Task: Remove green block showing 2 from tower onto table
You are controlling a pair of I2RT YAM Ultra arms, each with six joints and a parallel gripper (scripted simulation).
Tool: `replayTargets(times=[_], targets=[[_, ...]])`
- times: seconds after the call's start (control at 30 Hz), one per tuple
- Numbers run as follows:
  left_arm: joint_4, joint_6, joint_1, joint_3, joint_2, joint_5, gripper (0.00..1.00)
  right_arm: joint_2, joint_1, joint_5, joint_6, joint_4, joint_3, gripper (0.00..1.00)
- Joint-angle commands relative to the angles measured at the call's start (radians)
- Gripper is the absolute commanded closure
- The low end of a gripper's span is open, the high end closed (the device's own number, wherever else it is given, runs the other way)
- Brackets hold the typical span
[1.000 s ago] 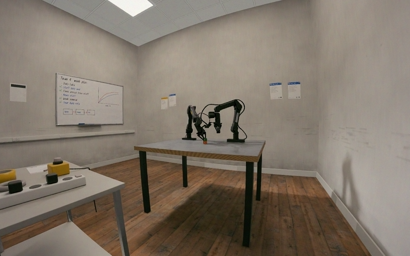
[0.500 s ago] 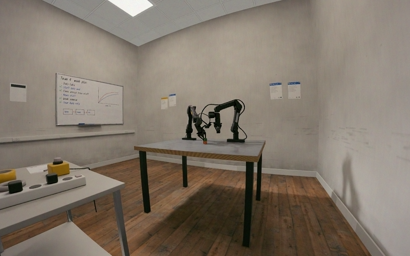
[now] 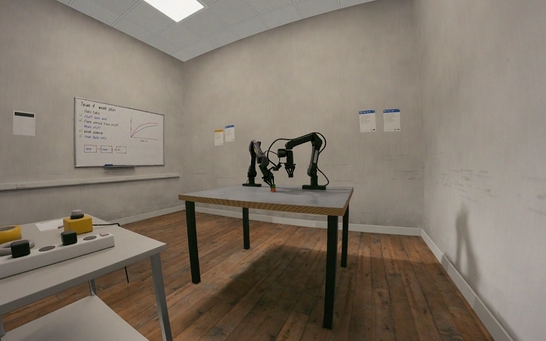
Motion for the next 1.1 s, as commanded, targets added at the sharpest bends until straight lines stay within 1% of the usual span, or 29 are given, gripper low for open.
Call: replayTargets(times=[0.0, 0.07, 0.1, 0.13, 0.2, 0.23, 0.43, 0.63, 0.7, 0.8, 0.9, 0.93, 1.0, 1.07], targets=[[-0.002, 0.003, 0.007, -0.003, -0.03, 0.0, 0.73, -0.021, 0.0, -0.017, -0.007, 0.025, -0.012, 0.74], [-0.002, 0.003, 0.007, -0.003, -0.03, 0.0, 0.73, -0.021, 0.0, -0.017, -0.007, 0.025, -0.012, 0.97], [-0.002, 0.003, 0.007, -0.003, -0.03, 0.0, 0.73, -0.021, 0.0, -0.017, -0.007, 0.025, -0.012, 1.0], [-0.002, 0.003, 0.007, -0.003, -0.03, 0.0, 0.73, -0.021, 0.0, -0.017, -0.007, 0.025, -0.012, 1.0], [-0.002, 0.003, 0.007, -0.003, -0.03, 0.0, 0.73, -0.023, -0.001, -0.017, -0.007, 0.008, 0.001, 0.77], [-0.002, 0.003, 0.007, -0.003, -0.03, 0.0, 0.73, -0.026, -0.001, -0.017, -0.008, -0.003, 0.004, 0.73], [-0.002, 0.003, 0.007, -0.003, -0.03, 0.0, 0.73, -0.068, -0.002, -0.017, -0.008, -0.105, 0.072, 0.73], [-0.002, 0.003, 0.007, -0.003, -0.03, 0.0, 0.73, -0.07, -0.003, -0.008, -0.01, -0.109, 0.087, 0.73], [-0.002, 0.003, 0.007, -0.003, -0.03, 0.0, 0.73, -0.077, -0.009, -0.003, -0.011, -0.094, 0.066, 0.73], [-0.002, 0.003, 0.007, -0.003, -0.03, 0.0, 0.73, -0.114, -0.019, 0.014, -0.012, -0.052, 0.004, 0.73], [-0.002, 0.003, 0.007, -0.003, -0.03, 0.0, 0.73, -0.191, -0.039, 0.028, -0.014, -0.018, -0.106, 0.73], [-0.002, 0.003, 0.007, -0.003, -0.03, 0.0, 0.73, -0.218, -0.045, 0.007, -0.02, -0.011, -0.144, 0.73], [-0.002, 0.003, 0.007, -0.003, -0.03, 0.0, 0.73, -0.268, -0.051, -0.002, -0.031, 0.0, -0.217, 0.73], [-0.002, 0.003, 0.007, -0.003, -0.03, 0.0, 0.73, -0.268, -0.051, -0.002, -0.031, 0.0, -0.217, 0.73]])
